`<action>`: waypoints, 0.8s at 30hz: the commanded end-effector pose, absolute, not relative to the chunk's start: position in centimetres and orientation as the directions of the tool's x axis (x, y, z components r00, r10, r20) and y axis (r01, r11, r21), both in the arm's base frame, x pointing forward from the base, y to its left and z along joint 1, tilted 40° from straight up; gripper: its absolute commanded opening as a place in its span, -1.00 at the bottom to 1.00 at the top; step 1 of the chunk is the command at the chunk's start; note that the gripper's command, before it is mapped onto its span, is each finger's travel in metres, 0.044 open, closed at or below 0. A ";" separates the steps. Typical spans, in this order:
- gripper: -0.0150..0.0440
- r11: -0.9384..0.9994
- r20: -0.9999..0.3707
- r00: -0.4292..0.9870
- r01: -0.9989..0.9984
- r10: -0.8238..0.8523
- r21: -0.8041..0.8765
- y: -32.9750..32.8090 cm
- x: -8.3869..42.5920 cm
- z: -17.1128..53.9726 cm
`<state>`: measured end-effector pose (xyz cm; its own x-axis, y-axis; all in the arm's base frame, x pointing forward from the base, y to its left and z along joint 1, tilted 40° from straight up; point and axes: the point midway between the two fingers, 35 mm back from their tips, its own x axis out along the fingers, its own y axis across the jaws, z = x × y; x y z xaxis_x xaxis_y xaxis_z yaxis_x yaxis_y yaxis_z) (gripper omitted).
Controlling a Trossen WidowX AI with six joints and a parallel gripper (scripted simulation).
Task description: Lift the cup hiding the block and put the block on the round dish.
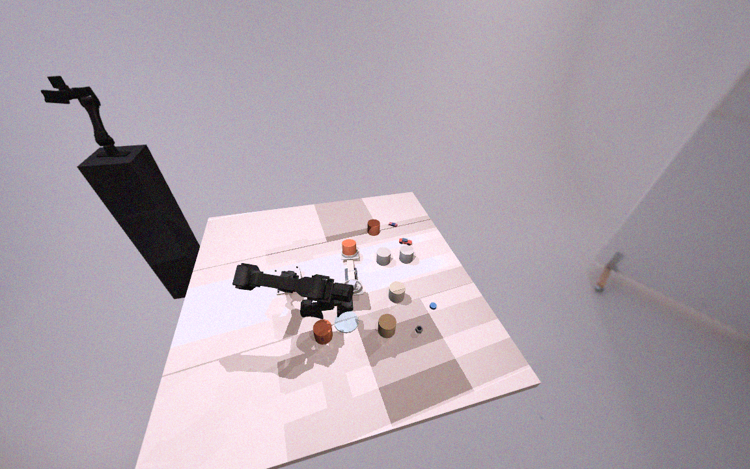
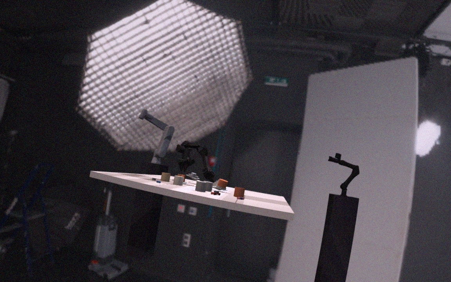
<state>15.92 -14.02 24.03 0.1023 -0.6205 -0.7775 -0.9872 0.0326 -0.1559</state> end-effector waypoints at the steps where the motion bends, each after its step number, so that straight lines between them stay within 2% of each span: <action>1: 0.39 0.101 -0.800 0.091 -0.977 -0.594 -0.186 -12.2 19.0 23.1; 10: 0.39 0.289 -0.800 0.039 -0.921 -0.599 -0.261 -5.1 25.1 19.9; 17: 0.39 0.348 -0.771 0.030 -0.881 -0.637 -0.321 -0.9 27.0 18.1; 24: 0.39 0.352 -0.767 0.030 -0.877 -0.641 -0.328 -0.5 27.2 17.9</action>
<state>26.69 -1.48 18.06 0.0259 -0.6257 -0.7796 -0.8932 0.3357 -0.2991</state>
